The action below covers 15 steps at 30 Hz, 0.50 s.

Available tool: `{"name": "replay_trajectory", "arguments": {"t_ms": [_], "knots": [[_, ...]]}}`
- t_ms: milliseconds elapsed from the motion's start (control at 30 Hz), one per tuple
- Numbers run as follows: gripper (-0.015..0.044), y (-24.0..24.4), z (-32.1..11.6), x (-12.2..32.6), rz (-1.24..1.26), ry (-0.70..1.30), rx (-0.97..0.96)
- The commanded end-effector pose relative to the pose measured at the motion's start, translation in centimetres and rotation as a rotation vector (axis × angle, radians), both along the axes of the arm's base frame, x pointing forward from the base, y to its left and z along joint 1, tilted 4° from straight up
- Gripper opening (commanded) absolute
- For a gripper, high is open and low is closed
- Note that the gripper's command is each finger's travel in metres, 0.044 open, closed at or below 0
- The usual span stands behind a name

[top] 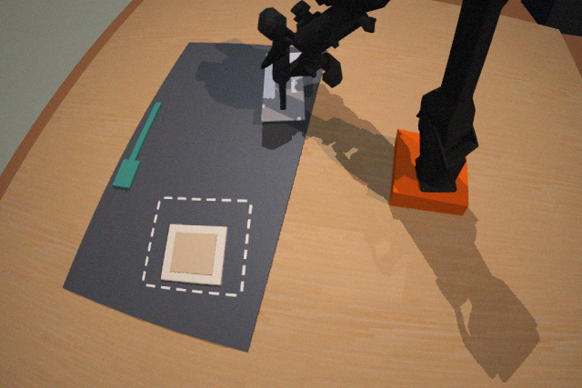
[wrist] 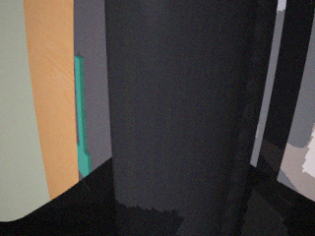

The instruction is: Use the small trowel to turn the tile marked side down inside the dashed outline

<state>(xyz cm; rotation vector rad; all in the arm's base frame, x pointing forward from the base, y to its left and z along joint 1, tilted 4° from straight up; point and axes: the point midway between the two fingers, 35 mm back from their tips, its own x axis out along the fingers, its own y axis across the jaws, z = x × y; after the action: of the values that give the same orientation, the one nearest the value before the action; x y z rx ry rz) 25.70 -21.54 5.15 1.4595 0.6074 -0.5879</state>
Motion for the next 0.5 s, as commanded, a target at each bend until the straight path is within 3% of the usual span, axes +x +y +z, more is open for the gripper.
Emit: {"name": "replay_trajectory", "arguments": {"t_ms": [0,367,467], "knots": [[0.0,-0.1,-0.2,0.2,0.009,-0.017,-0.012],[0.0,-0.1,-1.7,0.1,0.009,-0.017,-0.012],[0.0079,-0.1,-1.7,0.1,0.009,-0.017,-0.012]]}}
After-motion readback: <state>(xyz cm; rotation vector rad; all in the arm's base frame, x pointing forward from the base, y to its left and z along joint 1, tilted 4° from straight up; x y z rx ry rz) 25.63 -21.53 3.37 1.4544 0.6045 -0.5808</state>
